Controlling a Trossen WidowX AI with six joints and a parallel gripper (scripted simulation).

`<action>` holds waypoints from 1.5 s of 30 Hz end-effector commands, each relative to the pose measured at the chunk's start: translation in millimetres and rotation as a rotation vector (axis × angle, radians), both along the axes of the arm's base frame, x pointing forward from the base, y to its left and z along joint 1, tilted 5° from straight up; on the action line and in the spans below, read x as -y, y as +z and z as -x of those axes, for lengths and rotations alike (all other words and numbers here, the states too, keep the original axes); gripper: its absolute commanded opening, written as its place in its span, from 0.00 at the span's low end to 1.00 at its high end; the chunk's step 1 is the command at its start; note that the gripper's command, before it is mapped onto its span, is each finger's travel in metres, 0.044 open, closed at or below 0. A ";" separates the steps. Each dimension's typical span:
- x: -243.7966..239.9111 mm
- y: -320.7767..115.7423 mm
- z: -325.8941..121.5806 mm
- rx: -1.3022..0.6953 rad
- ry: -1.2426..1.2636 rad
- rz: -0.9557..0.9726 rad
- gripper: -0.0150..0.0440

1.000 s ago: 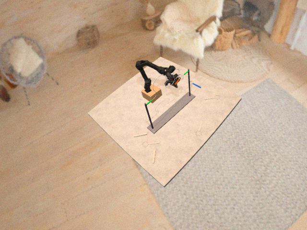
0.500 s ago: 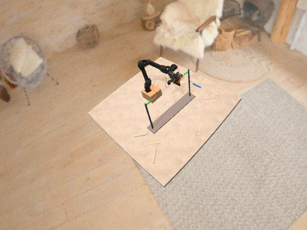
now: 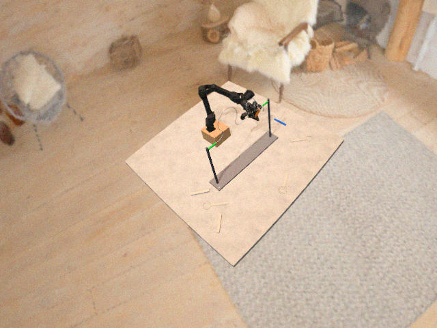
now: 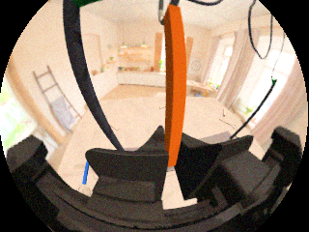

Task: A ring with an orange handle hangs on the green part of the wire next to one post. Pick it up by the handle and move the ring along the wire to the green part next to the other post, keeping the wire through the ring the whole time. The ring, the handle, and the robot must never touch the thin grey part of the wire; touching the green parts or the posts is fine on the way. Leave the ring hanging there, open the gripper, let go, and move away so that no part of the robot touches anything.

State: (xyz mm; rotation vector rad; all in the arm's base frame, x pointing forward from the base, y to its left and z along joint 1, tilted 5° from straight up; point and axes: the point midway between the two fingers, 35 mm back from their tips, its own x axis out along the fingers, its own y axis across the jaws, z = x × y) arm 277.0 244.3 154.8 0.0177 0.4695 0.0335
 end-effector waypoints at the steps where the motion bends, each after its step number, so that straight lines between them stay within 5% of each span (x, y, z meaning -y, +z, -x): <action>1: -5.3 0.6 0.4 0.001 -0.006 -0.006 0.00; 45: -33.0 -16.4 5.0 0.003 -0.006 -0.010 0.00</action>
